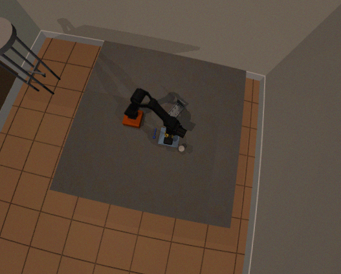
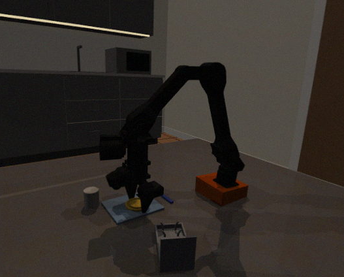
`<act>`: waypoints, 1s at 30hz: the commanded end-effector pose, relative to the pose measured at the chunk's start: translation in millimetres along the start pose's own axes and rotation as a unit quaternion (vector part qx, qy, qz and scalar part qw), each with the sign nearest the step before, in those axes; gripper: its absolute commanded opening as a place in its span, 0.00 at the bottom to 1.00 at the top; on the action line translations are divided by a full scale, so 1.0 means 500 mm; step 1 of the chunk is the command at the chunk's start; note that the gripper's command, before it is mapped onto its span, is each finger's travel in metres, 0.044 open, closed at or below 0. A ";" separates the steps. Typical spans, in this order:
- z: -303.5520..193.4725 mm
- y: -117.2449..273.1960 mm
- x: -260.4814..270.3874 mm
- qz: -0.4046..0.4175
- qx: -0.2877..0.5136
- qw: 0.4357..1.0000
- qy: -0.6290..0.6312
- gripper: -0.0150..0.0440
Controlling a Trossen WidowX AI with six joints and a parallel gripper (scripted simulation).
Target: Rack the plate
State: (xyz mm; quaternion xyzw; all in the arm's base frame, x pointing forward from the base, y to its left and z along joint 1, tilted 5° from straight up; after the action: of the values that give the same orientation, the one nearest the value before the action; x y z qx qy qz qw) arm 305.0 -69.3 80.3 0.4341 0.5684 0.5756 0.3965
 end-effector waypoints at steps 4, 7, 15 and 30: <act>0.002 0.003 -0.001 0.001 0.001 1.000 -0.001 0.67; 0.009 0.029 -0.005 0.001 0.000 1.000 -0.001 0.54; 0.022 0.104 -0.014 0.001 0.000 1.000 -0.001 0.25; 0.031 0.238 -0.020 0.001 0.000 1.000 -0.001 0.25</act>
State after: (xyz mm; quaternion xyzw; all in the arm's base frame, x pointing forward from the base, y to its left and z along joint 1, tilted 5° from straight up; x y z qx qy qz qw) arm 326.9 -78.3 182.5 0.4407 0.5690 0.5724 0.3929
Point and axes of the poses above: the point midway between the two fingers, 35 mm back from their tips, its own y axis back along the fingers, its own x axis across the jaws, z = x × y, the point moved 10 cm from there along y, back along the fingers, and after that the axes turned 14 degrees about y, right-handed, at the moved point
